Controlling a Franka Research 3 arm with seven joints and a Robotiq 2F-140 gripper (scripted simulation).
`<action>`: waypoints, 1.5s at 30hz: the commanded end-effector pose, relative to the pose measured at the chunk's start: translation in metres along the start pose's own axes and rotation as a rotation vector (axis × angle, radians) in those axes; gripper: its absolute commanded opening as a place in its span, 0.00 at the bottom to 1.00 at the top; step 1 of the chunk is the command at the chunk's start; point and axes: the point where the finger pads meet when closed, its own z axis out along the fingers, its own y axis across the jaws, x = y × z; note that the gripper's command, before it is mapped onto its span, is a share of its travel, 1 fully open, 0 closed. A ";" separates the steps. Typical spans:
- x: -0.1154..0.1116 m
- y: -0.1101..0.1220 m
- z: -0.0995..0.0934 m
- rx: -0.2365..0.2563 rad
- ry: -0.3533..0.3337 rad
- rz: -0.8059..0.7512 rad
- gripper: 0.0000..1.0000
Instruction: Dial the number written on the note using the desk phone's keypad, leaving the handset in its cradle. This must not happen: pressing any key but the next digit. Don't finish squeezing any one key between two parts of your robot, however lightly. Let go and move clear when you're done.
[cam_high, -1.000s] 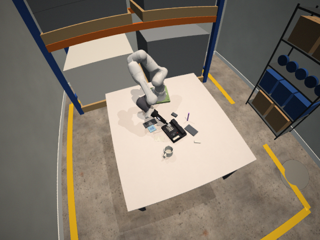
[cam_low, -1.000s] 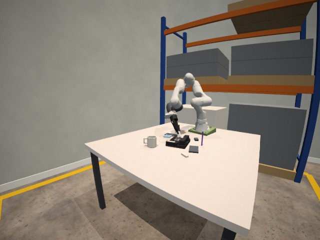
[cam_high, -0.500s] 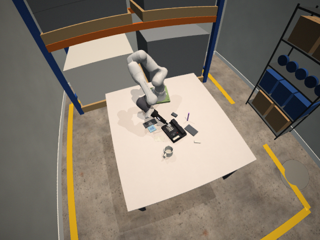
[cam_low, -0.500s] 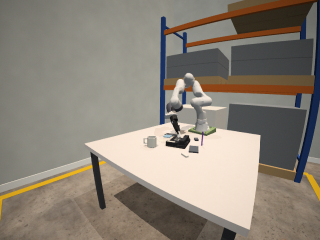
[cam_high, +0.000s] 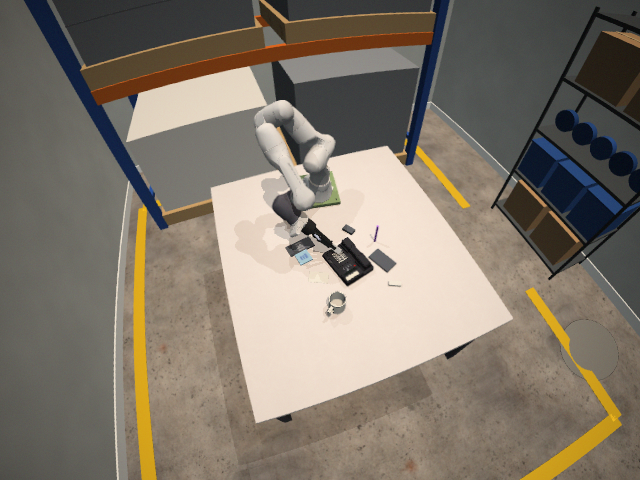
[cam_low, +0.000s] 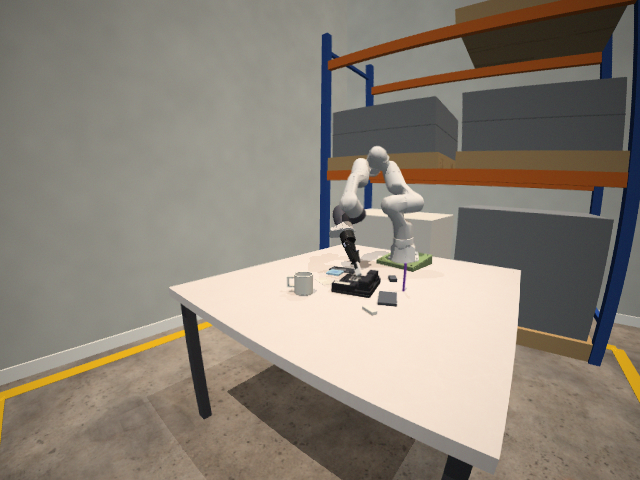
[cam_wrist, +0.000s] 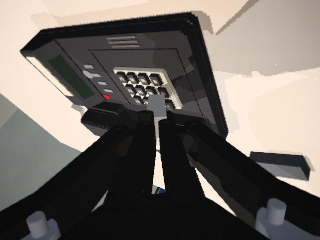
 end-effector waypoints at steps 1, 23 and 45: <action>-0.001 -0.002 -0.003 0.001 0.002 -0.004 0.00; -0.013 -0.014 0.006 0.001 0.003 -0.004 0.00; -0.018 -0.021 0.021 0.001 0.002 -0.004 0.00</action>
